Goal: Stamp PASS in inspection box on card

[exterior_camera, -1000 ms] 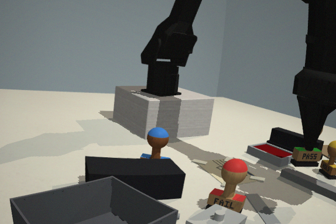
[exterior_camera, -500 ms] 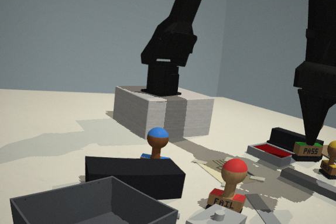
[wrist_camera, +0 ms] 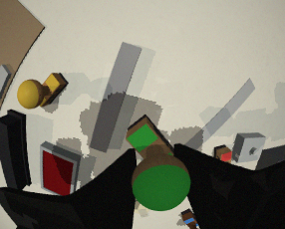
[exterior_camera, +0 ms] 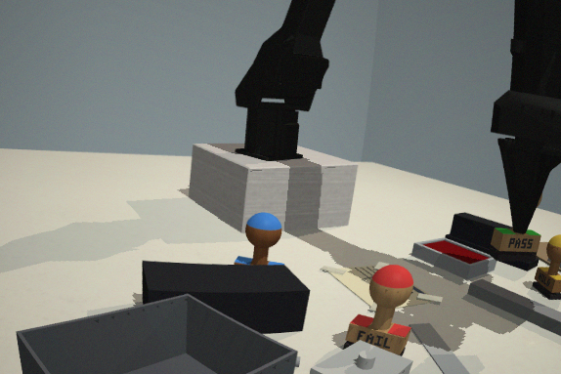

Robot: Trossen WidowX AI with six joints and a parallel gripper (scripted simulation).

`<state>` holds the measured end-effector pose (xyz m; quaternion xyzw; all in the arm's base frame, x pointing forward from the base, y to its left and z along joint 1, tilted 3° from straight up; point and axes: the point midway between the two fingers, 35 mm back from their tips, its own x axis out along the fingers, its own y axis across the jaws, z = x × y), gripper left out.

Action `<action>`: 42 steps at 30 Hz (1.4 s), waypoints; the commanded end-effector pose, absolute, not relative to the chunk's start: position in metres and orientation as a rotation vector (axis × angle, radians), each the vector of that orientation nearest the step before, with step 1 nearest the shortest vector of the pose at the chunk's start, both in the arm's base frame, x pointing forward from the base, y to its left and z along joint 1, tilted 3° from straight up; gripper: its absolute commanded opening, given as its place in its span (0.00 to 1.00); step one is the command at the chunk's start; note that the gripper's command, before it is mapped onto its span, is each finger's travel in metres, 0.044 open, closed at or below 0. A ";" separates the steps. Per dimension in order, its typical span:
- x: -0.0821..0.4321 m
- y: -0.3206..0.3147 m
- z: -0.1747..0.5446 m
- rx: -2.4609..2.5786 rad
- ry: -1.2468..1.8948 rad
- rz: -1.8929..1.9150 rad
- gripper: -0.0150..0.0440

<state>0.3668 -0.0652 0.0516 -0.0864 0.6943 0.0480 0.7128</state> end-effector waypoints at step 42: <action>0.267 0.062 0.050 -0.180 1.546 0.115 0.25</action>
